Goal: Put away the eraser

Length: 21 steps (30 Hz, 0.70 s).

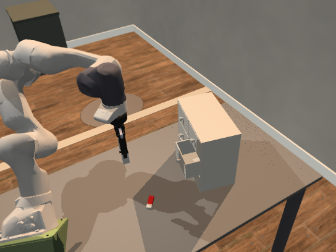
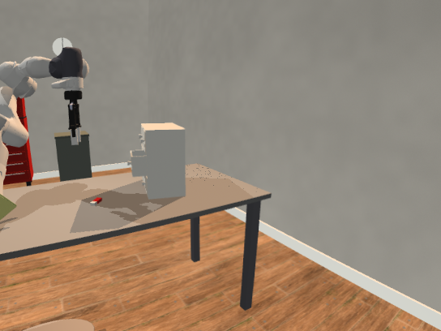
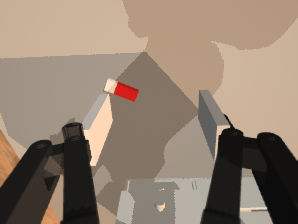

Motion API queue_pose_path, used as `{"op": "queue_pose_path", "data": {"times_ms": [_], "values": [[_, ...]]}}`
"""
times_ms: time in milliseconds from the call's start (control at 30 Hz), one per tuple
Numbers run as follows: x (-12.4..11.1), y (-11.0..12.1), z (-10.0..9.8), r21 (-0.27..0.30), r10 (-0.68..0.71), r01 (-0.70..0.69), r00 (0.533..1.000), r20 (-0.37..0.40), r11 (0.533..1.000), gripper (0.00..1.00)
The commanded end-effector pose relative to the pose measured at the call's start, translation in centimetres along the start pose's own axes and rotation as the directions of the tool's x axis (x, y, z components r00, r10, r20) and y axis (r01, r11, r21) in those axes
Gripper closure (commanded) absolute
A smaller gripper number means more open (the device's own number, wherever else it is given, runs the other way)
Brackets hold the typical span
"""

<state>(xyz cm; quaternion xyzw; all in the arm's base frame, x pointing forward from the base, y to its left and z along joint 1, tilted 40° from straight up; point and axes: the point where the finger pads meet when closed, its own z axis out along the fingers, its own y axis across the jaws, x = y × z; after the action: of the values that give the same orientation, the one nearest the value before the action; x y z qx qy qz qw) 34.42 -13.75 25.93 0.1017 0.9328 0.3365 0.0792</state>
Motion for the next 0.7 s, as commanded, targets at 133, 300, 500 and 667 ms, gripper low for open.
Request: {"op": "queue_pose_path", "data": {"times_ms": [133, 300, 500, 667], "values": [[0.0, 0.0, 0.0, 0.0, 0.0, 0.0, 1.0, 0.0, 1.0, 0.0], [0.0, 0.0, 0.0, 0.0, 0.0, 0.0, 1.0, 0.0, 1.0, 0.0], [0.0, 0.0, -0.1, 0.0, 0.001, -0.001, 1.0, 0.0, 1.0, 0.0], [0.0, 0.0, -1.5, -0.001, 0.006, -0.006, 1.0, -0.003, 1.0, 0.0]]}}
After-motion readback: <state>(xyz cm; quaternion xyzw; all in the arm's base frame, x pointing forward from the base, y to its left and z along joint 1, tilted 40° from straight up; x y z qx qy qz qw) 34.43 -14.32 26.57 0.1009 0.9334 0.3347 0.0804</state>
